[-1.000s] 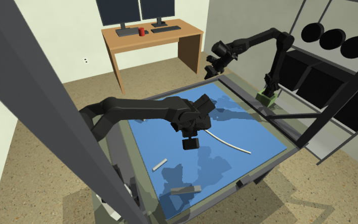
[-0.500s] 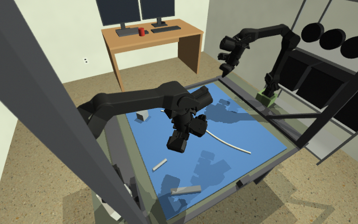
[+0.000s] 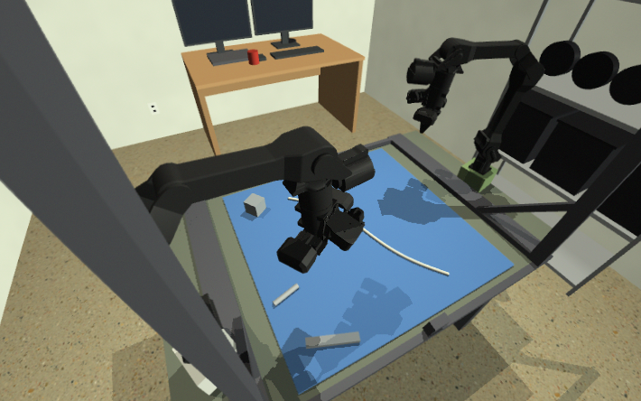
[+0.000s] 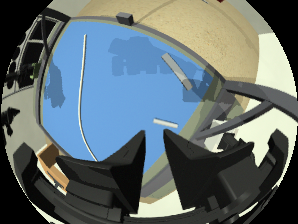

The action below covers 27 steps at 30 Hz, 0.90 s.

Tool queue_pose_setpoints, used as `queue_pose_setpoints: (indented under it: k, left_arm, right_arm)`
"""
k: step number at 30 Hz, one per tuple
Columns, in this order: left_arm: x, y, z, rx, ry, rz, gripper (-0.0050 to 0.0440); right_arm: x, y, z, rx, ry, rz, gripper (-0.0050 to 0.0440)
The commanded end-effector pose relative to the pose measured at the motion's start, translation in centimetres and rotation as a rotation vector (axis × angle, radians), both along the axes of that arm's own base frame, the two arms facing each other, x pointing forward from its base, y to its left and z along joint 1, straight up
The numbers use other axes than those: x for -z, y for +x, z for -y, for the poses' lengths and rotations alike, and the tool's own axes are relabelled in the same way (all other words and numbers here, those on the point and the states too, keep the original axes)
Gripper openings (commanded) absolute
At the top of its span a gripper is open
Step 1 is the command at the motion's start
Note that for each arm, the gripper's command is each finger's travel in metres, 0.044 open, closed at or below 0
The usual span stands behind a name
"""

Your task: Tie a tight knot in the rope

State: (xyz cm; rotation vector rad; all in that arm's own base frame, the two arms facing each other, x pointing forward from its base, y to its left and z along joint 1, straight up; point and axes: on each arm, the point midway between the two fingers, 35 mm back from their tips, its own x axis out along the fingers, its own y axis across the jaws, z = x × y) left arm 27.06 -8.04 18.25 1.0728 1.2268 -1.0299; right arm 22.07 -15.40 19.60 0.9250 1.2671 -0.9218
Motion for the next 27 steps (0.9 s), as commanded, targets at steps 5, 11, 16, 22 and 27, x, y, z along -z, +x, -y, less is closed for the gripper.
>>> queue_pose_setpoints:
  k: [5,11,16,22,27]
  left_arm:
    - [-0.9,-0.3,0.1,0.019,-0.019,0.008,0.0085]
    - [-0.9,-0.3,0.1,0.019,-0.019,0.008,0.0085]
    - [-0.9,-0.3,0.1,0.019,-0.019,0.008,0.0085]
    - [-0.9,-0.3,0.1,0.019,-0.019,0.008,0.0085]
    - [-0.9,-0.3,0.1,0.019,-0.019,0.008,0.0085]
  right_arm:
    - [-1.1,-0.4,-0.3,-0.007,-0.005,0.015,0.0085]
    - [-1.1,-0.4,-0.3,-0.007,-0.005,0.015,0.0085]
    - [-1.1,-0.2,-0.3,-0.006,-0.004,0.016,0.0085]
    - [-0.9,1.3,-0.3,-0.001,-0.001,0.018,0.0085]
    - [-0.5,4.2,-0.4,0.009,0.005,0.021,0.0085]
